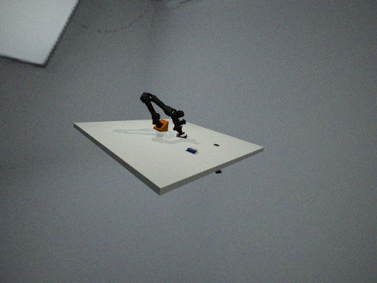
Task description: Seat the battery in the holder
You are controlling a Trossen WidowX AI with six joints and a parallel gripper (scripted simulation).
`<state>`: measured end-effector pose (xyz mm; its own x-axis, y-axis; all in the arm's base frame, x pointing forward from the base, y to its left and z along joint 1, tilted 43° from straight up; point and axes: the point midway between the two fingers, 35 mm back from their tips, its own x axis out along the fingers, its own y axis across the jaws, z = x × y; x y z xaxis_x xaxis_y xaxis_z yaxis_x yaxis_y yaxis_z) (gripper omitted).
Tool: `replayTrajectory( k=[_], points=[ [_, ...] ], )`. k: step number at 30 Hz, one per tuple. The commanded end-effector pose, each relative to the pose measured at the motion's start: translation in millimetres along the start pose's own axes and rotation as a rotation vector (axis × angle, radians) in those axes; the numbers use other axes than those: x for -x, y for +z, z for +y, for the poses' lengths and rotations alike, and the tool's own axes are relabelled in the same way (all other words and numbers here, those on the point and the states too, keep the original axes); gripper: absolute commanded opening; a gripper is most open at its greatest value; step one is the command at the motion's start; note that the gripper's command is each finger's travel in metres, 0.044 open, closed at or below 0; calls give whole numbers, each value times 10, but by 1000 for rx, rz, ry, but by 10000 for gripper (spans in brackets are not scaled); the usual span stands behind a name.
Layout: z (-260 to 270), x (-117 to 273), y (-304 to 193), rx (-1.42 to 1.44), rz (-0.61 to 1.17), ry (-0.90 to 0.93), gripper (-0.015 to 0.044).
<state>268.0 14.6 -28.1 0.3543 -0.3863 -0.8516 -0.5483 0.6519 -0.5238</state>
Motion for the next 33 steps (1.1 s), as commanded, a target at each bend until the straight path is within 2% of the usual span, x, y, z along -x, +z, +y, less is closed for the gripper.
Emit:
replayTrajectory(
  k=[1, 33],
  points=[
    [24, -6, -55, 11, 17, 6, 76],
    [32, -82, -14, -1, 174, 34, 76]
  ],
)
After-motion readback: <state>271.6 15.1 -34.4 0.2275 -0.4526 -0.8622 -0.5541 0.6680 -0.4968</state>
